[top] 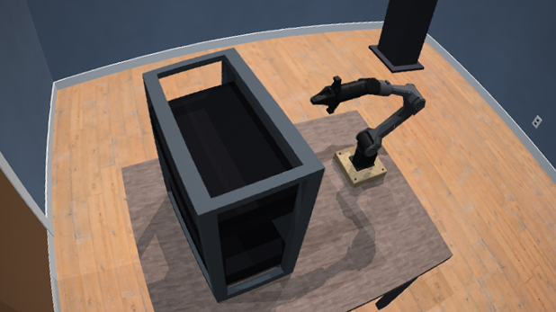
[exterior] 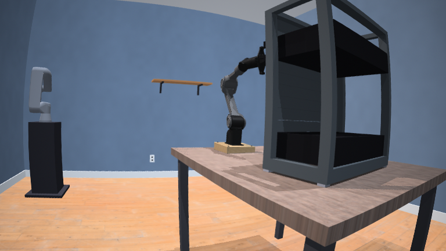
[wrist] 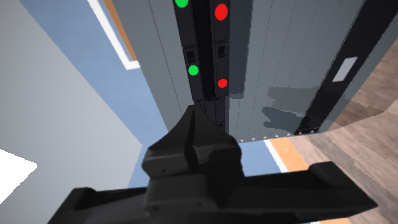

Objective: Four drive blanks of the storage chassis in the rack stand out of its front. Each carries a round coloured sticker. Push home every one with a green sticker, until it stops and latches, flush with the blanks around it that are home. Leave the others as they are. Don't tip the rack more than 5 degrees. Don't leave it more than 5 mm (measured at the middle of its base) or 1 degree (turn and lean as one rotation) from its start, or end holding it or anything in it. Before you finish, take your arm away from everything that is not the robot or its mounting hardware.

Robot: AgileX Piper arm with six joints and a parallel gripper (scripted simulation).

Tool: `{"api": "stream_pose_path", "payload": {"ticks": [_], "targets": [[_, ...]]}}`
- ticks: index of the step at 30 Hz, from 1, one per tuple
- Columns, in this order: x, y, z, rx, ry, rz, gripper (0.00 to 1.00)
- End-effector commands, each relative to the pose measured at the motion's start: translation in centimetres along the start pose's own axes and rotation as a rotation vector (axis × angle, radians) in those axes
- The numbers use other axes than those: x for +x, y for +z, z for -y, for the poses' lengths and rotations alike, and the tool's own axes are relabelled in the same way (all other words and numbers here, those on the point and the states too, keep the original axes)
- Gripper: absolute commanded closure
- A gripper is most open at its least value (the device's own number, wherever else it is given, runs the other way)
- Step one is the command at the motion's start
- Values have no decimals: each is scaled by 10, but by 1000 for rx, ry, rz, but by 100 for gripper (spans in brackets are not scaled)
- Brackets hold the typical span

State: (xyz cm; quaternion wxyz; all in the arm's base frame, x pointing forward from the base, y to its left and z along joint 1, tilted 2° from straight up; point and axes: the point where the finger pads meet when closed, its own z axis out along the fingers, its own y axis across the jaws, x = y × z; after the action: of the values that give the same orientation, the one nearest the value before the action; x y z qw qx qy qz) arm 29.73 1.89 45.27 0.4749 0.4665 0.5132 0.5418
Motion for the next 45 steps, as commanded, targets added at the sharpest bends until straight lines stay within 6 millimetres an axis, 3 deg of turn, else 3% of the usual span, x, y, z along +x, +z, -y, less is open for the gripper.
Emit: {"api": "stream_pose_path", "payload": {"ticks": [1, 12, 17, 26, 34, 45], "targets": [[0, -1, 0, -1, 0, 0, 100], [0, 1, 0, -1, 0, 0, 100], [2, 40, -1, -1, 0, 1, 100], [3, 58, -1, -1, 0, 1, 100], [3, 114, -1, -1, 0, 1, 100], [3, 116, -1, -1, 0, 1, 100]]}}
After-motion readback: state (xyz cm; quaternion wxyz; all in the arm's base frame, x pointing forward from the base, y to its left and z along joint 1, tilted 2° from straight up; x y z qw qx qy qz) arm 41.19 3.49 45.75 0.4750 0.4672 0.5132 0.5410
